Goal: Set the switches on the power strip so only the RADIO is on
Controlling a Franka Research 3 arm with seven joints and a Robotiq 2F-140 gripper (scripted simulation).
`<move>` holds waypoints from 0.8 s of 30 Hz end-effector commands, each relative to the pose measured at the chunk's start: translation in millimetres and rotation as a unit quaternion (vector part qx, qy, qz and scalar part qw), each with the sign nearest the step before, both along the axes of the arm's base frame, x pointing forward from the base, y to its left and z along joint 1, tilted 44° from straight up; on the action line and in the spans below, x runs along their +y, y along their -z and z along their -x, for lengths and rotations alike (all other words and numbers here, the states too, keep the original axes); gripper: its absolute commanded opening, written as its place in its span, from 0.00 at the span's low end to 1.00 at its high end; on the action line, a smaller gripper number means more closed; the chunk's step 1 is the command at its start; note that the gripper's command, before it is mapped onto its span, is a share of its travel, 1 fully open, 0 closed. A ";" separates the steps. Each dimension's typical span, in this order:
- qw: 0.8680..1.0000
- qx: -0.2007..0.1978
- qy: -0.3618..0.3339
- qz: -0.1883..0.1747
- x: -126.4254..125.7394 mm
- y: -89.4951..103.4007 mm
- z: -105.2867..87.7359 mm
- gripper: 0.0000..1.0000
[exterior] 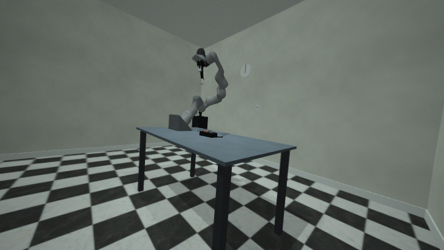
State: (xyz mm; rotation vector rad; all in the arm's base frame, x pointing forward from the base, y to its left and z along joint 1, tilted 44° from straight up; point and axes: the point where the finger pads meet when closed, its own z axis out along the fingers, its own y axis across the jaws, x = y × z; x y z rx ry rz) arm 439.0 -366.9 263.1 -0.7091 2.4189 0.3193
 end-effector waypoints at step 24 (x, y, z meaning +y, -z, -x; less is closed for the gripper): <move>0.997 0.050 -0.060 -0.018 77.4 46.8 -51.0 1.00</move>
